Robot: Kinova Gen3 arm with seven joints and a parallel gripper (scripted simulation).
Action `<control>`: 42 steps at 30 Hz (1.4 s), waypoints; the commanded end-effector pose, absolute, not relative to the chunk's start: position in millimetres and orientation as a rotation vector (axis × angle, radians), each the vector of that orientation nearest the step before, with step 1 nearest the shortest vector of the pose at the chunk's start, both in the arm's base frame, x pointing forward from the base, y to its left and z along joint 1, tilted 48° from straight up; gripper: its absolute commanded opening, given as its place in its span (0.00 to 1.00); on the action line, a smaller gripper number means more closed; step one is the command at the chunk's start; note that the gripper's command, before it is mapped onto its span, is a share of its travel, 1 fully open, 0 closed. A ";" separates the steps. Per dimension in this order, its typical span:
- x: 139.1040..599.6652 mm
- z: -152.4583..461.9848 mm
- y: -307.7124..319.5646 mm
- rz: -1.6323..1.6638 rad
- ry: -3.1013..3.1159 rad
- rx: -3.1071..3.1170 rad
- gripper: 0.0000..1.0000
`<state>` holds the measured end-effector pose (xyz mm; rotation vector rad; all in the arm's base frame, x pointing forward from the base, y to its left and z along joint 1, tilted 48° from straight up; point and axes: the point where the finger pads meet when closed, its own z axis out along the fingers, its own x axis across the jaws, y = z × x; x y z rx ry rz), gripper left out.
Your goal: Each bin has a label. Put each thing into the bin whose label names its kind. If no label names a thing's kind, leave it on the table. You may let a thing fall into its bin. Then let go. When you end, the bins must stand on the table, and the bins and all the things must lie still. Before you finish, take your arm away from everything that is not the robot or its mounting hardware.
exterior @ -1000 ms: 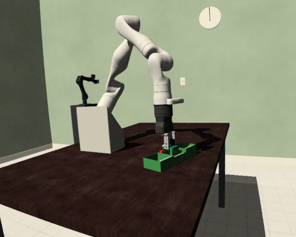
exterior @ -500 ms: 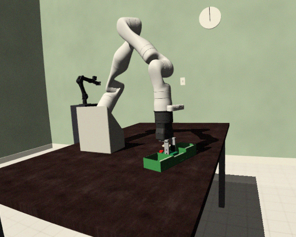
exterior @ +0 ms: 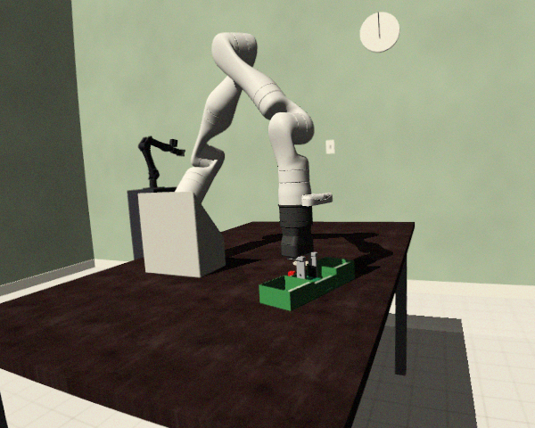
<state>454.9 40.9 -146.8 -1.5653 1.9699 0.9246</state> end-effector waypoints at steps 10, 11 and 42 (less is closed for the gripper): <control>455.7 -146.5 39.8 0.922 1.971 -1.564 0.87; 455.7 -146.5 39.8 0.922 1.971 -1.565 0.87; 457.1 -128.7 20.1 0.922 1.971 -1.565 0.87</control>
